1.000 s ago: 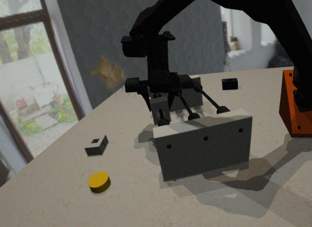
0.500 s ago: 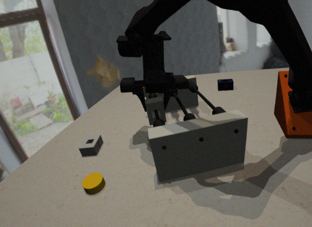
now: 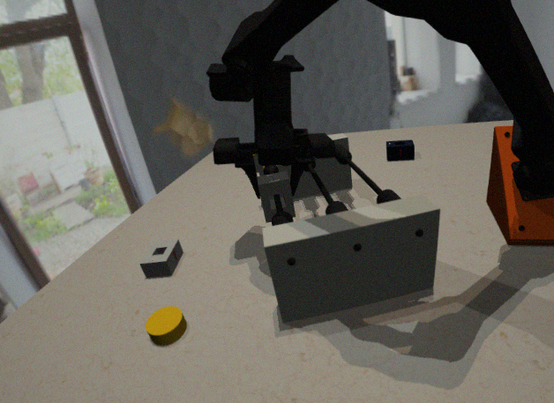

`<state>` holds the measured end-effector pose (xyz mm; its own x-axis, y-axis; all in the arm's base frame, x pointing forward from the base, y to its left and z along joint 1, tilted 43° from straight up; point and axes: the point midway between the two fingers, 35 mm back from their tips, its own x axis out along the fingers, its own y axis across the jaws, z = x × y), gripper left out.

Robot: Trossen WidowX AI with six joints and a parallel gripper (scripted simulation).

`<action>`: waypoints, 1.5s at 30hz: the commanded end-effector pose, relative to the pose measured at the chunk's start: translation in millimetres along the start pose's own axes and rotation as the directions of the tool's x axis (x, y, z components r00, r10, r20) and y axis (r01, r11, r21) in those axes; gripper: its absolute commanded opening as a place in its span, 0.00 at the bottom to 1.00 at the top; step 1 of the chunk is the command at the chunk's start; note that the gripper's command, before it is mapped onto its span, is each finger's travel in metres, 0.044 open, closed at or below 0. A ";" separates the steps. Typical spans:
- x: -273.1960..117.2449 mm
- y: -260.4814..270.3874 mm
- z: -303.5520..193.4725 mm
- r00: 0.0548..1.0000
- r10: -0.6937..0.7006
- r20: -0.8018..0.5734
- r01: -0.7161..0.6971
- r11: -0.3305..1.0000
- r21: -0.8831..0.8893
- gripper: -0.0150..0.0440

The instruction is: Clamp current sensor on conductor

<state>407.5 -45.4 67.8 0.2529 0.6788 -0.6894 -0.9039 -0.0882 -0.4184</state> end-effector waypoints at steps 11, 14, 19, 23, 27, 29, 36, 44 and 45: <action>0.0 0.1 0.3 1.000 0.001 0.001 -0.001 1.000 0.001 0.83; 0.0 0.1 0.3 1.000 0.001 0.001 -0.001 1.000 0.001 0.97; 0.0 0.1 0.3 1.000 0.001 0.001 -0.001 1.000 0.001 1.00; 0.0 0.1 0.3 1.000 0.001 0.001 -0.001 1.000 0.001 1.00; -47.9 5.3 1.8 0.999 -0.052 0.005 0.052 0.999 0.006 1.00; -82.3 11.0 5.7 0.995 -0.095 0.005 0.095 0.995 0.009 1.00; -94.4 13.4 7.6 0.994 -0.111 0.005 0.111 0.994 0.010 1.00; -94.4 13.4 7.6 0.994 -0.111 0.005 0.111 0.994 0.010 1.00; -94.4 13.4 7.6 0.994 -0.111 0.005 0.111 0.994 0.010 1.00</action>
